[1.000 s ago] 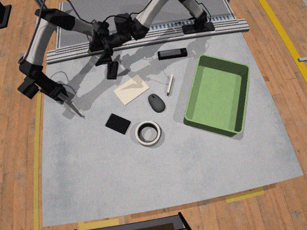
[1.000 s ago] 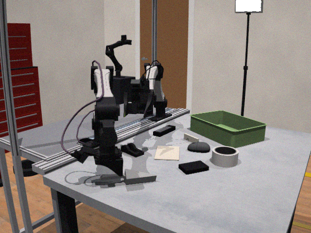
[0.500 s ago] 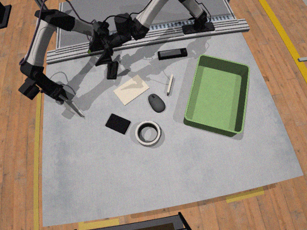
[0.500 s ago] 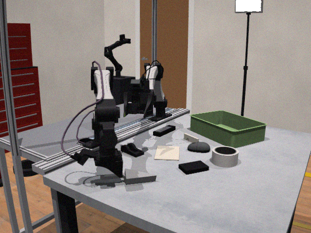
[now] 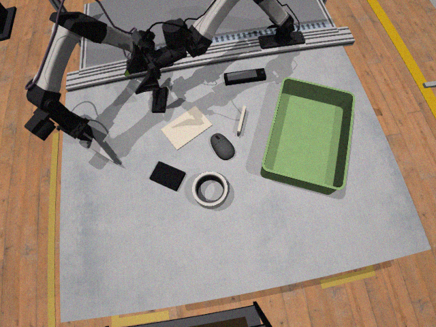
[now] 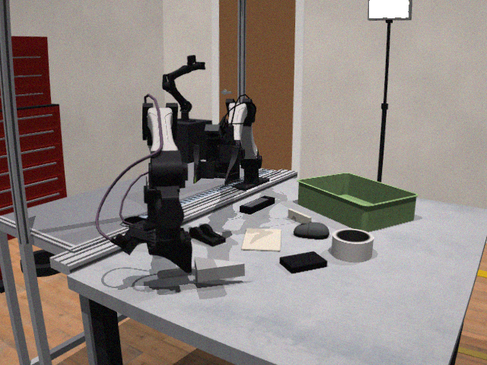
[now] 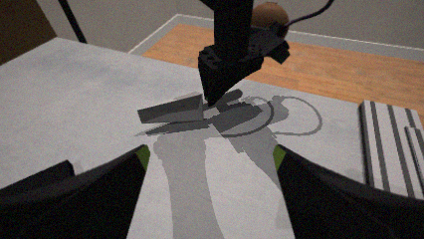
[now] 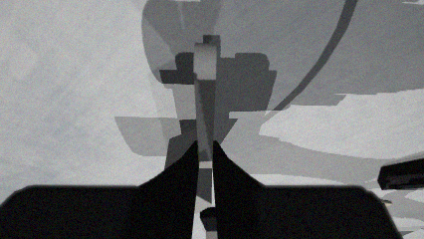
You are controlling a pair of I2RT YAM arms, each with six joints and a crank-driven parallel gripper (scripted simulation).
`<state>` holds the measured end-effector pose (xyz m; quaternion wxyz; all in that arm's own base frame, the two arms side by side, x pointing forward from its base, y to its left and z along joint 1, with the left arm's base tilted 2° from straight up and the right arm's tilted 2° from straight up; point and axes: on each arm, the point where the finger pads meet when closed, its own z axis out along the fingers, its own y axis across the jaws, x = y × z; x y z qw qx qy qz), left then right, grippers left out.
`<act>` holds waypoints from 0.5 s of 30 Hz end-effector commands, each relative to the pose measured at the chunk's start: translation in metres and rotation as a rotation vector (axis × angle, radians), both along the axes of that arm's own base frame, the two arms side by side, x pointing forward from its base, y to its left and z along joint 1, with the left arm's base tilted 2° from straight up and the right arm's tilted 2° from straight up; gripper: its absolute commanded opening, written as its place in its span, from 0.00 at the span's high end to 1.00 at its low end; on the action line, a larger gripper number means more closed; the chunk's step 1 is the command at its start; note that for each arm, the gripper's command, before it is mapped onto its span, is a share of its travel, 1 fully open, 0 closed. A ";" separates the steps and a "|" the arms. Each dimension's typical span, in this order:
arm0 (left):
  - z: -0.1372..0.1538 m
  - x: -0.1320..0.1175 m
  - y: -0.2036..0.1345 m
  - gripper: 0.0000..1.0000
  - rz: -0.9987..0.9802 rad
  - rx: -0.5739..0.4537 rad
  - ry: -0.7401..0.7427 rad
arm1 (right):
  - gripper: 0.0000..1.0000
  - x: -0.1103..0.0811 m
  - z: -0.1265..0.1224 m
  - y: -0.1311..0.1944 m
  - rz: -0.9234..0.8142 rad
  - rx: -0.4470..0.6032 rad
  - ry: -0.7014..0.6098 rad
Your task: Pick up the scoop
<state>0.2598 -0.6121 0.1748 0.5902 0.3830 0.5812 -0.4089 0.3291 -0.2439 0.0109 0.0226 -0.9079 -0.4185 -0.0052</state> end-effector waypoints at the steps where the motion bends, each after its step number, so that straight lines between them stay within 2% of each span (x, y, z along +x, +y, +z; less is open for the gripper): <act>1: 0.019 0.006 0.001 0.00 0.019 -0.038 -0.012 | 1.00 0.005 0.031 -0.009 -0.005 -0.042 -0.030; 8: 0.019 0.006 0.001 0.00 0.019 -0.038 -0.012 | 1.00 0.003 0.090 -0.010 -0.001 -0.037 -0.035; 10: 0.019 0.006 0.001 0.00 0.019 -0.038 -0.012 | 1.00 0.002 0.080 -0.009 -0.001 -0.002 0.002; 15: 0.019 0.006 0.001 0.00 0.019 -0.038 -0.012 | 1.00 0.002 0.082 -0.009 -0.002 -0.002 0.002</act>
